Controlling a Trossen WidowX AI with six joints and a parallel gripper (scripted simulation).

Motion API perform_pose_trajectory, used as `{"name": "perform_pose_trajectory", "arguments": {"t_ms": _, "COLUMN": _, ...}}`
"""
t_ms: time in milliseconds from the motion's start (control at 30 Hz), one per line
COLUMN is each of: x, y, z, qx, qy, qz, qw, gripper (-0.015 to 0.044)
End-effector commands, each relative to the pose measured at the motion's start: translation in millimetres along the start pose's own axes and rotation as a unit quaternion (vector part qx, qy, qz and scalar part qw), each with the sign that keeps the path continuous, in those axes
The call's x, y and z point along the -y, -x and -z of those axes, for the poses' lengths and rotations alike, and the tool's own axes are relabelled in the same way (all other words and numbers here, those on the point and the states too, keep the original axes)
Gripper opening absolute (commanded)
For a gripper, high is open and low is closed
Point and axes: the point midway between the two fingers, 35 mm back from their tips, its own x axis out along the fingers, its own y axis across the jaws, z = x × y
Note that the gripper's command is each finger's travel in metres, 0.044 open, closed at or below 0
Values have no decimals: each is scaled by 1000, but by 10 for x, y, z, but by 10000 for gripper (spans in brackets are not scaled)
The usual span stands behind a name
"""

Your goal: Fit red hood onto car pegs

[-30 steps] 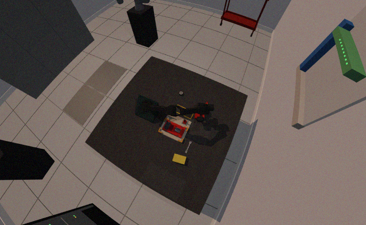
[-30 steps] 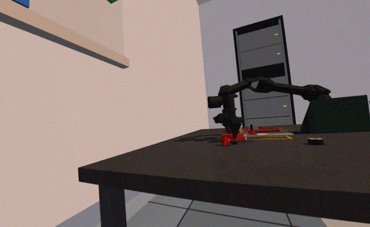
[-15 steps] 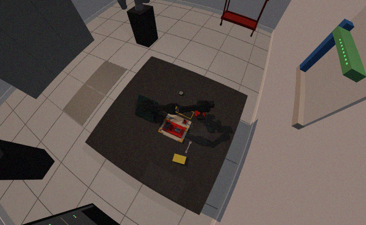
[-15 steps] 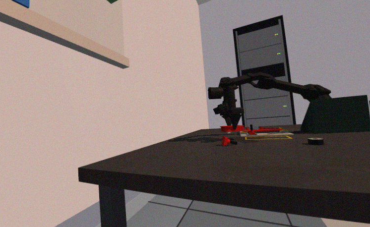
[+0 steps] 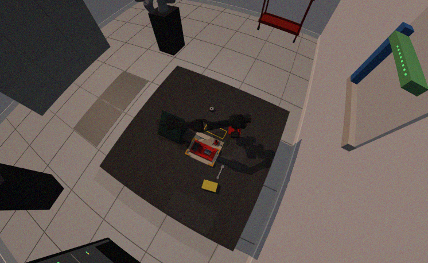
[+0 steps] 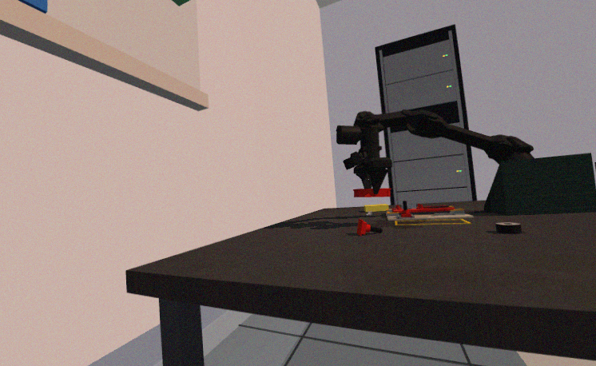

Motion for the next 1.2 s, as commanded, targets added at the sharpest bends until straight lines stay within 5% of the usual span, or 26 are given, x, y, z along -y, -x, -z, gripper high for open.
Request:
{"name": "perform_pose_trajectory", "arguments": {"t_ms": 0, "x": 14, "y": 97, "z": -19, "qx": 8, "qy": -4, "qz": -2, "qw": 1000, "gripper": 0}}
{"name": "perform_pose_trajectory", "arguments": {"t_ms": 1167, "x": 1085, "y": 207, "z": 725, "qx": -15, "qy": -87, "qz": 3, "qw": 996, "gripper": 0}}
